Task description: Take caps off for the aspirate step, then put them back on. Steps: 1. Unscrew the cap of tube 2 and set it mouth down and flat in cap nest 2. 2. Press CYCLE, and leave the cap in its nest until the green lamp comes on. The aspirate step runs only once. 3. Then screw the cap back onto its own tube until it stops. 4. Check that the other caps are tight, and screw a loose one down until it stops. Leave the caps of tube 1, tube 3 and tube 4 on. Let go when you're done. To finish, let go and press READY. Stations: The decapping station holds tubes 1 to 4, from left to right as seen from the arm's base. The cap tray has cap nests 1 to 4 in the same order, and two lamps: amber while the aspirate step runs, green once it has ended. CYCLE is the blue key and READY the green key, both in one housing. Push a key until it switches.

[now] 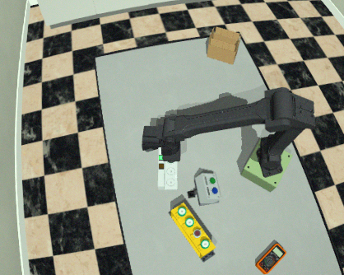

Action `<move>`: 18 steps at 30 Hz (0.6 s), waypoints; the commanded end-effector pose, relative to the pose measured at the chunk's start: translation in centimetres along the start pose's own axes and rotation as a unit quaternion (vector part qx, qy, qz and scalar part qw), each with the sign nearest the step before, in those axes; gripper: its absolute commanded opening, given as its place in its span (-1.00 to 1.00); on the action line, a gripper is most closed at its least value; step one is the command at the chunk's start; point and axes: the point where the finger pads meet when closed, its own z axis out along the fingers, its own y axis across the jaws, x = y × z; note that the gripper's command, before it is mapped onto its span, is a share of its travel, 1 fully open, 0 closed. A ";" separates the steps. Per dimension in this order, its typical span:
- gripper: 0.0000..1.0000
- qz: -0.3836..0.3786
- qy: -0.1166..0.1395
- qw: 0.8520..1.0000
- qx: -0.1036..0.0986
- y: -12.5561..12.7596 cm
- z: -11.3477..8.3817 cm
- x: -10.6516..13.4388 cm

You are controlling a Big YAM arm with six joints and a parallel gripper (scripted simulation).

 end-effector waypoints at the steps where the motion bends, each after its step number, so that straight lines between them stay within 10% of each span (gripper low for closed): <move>1: -1.00 -0.012 -0.023 1.000 0.001 0.2 -2.7 -2.3; 8: -1.00 -0.221 -0.004 0.975 -0.002 4.6 -1.6 1.2; 18: -1.00 -0.456 -0.008 0.890 -0.001 9.4 -1.6 2.7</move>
